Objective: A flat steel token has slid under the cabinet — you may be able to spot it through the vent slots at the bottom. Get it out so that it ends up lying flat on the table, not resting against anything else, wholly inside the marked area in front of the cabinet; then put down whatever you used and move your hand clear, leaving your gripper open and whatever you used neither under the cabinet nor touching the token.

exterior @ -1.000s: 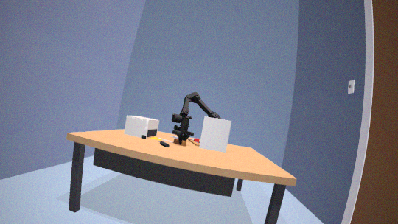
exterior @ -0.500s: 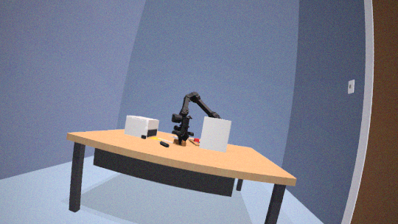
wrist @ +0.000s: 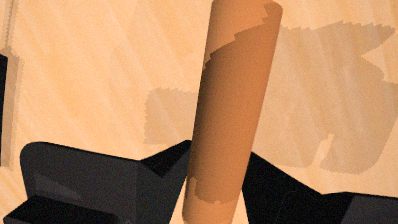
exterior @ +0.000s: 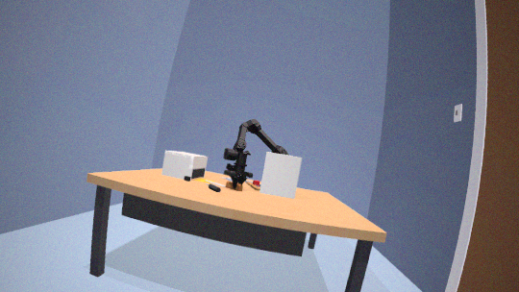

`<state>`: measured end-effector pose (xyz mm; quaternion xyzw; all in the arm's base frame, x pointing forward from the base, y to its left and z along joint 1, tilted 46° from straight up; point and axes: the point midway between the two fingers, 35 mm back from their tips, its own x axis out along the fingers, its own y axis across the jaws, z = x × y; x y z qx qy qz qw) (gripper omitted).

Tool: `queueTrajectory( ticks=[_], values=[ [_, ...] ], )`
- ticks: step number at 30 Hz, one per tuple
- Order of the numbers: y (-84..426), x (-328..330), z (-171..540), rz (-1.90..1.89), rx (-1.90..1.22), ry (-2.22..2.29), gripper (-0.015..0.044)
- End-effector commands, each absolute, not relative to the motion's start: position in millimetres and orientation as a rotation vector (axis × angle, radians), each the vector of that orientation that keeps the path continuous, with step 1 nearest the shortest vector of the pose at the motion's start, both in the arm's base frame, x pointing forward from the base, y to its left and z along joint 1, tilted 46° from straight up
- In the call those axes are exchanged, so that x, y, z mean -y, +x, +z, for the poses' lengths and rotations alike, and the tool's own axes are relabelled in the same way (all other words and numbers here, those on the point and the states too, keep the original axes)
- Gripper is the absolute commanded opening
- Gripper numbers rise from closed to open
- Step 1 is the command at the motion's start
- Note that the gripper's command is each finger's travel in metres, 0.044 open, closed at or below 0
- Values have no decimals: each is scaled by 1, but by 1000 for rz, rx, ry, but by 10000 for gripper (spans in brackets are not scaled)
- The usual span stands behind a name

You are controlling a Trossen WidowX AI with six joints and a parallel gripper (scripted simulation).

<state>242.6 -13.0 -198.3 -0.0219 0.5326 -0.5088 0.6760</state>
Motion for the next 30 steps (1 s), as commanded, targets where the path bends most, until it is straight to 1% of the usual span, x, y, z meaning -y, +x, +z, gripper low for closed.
queueTrajectory(
  ticks=[1, 30],
  values=[
    [245, 7, -202, -1138, -1197, -47, 0],
    [247, -15, -224, -1137, -1197, -44, 0]
  ],
)
